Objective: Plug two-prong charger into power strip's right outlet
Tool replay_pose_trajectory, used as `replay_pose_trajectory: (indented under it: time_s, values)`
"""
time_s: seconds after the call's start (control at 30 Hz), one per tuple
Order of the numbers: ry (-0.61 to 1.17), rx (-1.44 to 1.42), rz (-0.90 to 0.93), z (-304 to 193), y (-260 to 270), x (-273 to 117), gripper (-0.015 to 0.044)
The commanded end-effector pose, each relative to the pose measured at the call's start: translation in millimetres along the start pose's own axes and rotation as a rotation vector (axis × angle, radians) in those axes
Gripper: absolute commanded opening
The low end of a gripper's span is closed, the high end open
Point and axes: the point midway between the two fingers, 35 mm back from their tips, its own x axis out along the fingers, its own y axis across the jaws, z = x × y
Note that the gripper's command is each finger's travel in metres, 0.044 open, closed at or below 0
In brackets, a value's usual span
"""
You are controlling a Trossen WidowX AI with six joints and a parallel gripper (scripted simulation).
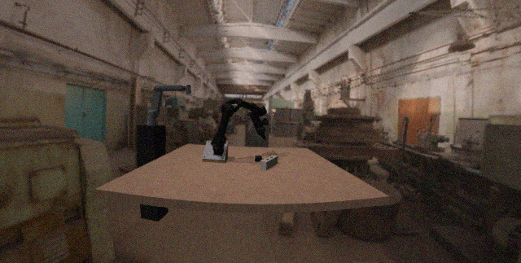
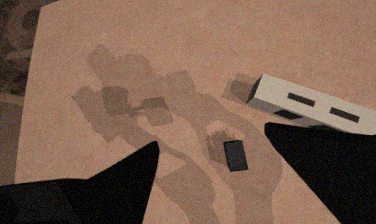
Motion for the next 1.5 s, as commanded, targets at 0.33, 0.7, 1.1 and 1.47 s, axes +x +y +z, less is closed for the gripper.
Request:
replay_pose_trajectory:
  time_s: [0.33, 0.7, 1.1, 1.47]
  values:
    - [0.332, -0.012, -0.069, -39, -30, 50, 0.0440]
    - [0.529, -0.018, -0.100, -63, -41, 72, 0.0440]
    - [0.529, -0.018, -0.100, -71, -44, 84, 0.0440]
    - [0.528, -0.018, -0.100, -77, -45, 97, 0.0440]
